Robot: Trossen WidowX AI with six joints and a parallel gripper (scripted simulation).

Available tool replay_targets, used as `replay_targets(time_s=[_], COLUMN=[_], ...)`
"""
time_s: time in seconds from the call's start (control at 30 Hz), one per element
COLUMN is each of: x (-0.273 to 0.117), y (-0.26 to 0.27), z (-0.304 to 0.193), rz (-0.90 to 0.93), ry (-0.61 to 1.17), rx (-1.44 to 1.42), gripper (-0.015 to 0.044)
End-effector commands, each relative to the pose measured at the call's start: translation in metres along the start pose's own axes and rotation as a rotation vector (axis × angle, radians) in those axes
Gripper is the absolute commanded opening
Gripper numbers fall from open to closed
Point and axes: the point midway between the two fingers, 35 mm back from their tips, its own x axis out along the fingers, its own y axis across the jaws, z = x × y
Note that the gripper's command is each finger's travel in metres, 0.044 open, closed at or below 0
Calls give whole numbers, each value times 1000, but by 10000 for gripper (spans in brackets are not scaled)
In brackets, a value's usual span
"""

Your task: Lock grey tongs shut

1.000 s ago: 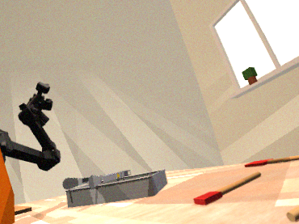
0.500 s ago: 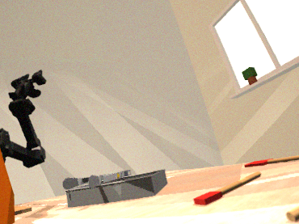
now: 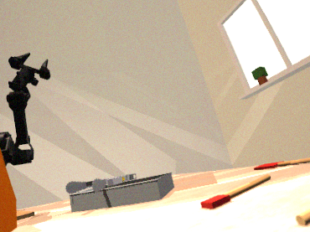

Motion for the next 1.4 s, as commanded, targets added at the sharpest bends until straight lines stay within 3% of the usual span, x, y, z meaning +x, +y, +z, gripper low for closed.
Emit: replay_targets(time_s=[0.0,0.3,0.53,0.8,1.07,1.2,1.37], x=[8,24,31,3,-72,-114,-187], y=[12,53,126,246,363,402,448], z=[-19,-66,-117,-161,-170,-163,-145], rz=[48,171,308,412,324,193,-167], ry=[40,194,479,1011,1733,2071,2587], rx=[148,525,999,1520,1830,1858,1727], gripper=[440,440,440,440,440,440,440])
